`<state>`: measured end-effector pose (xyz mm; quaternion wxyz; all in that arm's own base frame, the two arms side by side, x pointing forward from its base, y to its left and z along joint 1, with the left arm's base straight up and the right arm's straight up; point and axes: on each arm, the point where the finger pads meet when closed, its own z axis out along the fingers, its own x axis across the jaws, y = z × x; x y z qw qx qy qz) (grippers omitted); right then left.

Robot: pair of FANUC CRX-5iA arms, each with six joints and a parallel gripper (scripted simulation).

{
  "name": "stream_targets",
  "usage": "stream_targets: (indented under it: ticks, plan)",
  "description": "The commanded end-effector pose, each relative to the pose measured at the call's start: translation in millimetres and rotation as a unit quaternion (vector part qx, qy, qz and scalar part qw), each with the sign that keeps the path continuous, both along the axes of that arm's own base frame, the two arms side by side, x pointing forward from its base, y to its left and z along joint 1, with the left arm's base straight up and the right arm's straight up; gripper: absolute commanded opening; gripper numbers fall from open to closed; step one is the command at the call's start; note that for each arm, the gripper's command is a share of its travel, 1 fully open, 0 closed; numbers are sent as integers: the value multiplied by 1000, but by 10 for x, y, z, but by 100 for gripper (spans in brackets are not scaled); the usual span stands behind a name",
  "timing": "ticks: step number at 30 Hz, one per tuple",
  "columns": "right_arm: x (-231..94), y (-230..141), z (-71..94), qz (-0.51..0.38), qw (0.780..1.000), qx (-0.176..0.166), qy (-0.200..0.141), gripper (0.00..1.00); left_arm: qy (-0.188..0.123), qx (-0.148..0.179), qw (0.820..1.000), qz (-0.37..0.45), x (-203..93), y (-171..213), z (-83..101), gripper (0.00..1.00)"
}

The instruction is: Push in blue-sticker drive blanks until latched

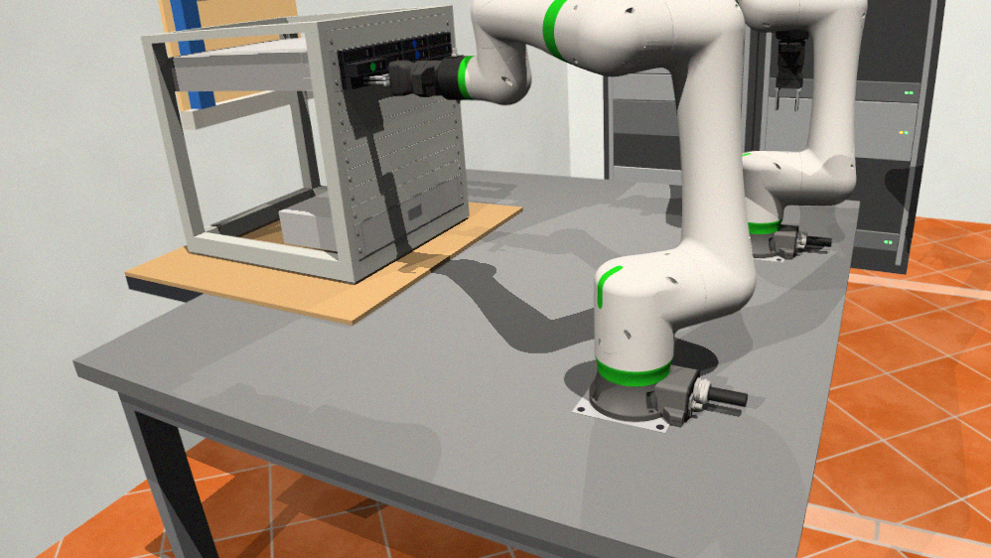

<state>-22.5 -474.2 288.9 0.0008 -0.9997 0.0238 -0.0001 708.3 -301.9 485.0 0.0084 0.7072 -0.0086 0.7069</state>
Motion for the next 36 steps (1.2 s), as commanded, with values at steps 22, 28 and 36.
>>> stream_targets:
  ticks: [22, 28, 36]
  plan:
    - [-1, -2, 8, 0, 1000, -1, 0, 100, -1, -1, 1000, 0, 31, 1, 17, 0]
    - [-1, -2, 8, 0, 1000, -1, 0, 100, -1, -1, 1000, 0, 58, 0, 17, 0]
    - [-1, -2, 8, 0, 1000, -1, 0, 100, -1, -1, 1000, 0, 59, 0, 17, 0]
